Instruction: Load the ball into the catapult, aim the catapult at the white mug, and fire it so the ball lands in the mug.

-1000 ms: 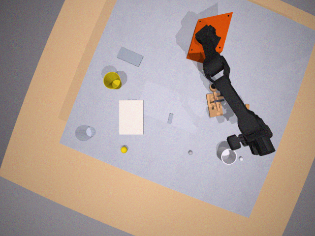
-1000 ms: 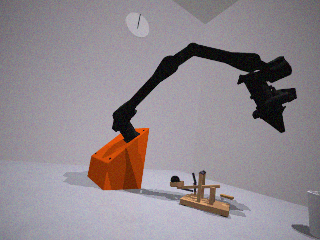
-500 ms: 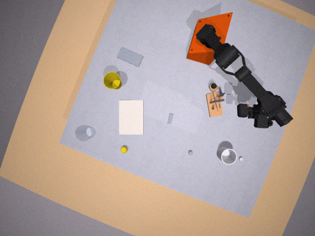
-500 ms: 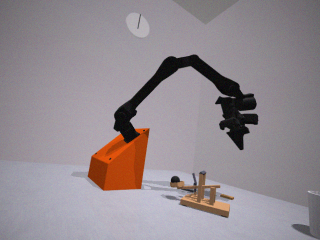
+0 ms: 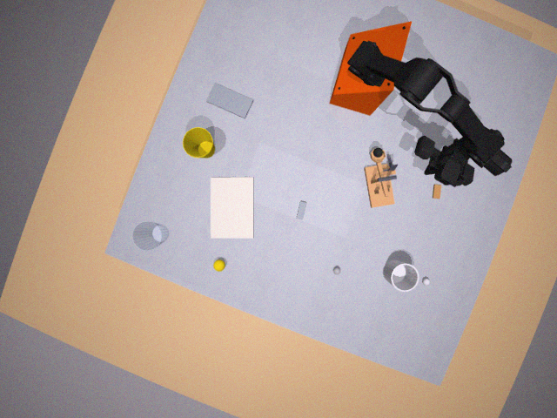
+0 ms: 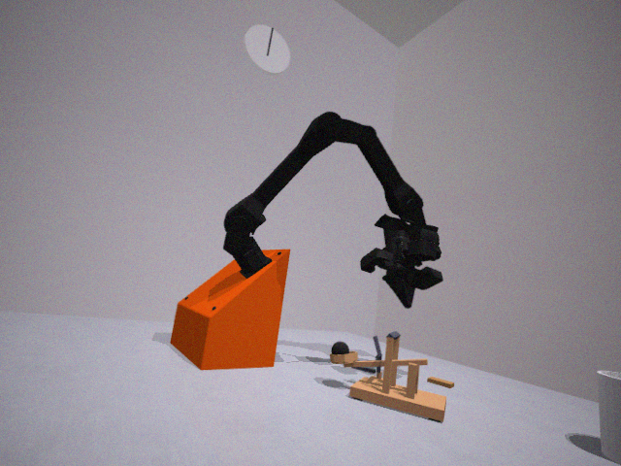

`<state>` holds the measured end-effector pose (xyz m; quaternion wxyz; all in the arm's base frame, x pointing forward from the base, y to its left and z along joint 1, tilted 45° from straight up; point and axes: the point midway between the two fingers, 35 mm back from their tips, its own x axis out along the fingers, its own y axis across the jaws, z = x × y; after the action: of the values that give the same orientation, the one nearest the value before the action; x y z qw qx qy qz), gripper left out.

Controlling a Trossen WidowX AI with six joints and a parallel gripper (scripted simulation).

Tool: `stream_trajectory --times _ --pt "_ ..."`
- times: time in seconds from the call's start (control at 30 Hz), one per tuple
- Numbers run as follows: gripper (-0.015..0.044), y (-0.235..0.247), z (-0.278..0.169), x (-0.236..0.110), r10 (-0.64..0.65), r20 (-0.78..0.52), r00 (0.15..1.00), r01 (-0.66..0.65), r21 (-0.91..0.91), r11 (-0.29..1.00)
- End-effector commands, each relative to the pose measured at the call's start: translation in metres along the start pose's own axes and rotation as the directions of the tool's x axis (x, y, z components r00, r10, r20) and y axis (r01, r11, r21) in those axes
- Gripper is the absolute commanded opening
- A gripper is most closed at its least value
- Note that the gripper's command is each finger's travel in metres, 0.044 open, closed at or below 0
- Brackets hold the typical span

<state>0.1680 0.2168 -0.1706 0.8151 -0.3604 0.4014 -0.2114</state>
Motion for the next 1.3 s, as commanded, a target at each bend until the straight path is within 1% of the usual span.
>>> stream_trajectory --times 0.0,0.2,0.43,0.63,1.27 --pt "0.0000 -0.019 -0.016 0.006 -0.052 0.048 0.997 0.049 0.069 0.996" --pt "0.0000 -0.055 -0.039 0.014 -0.121 0.158 0.980 0.086 0.217 0.972" --pt "0.0000 -0.092 -0.054 0.018 -0.170 0.275 0.946 0.059 0.372 0.926" --pt "0.0000 -0.092 -0.055 0.020 -0.171 0.278 0.945 0.056 0.376 0.925" --pt "0.0000 -0.085 -0.066 0.049 -0.160 0.274 0.948 0.046 0.380 0.924"
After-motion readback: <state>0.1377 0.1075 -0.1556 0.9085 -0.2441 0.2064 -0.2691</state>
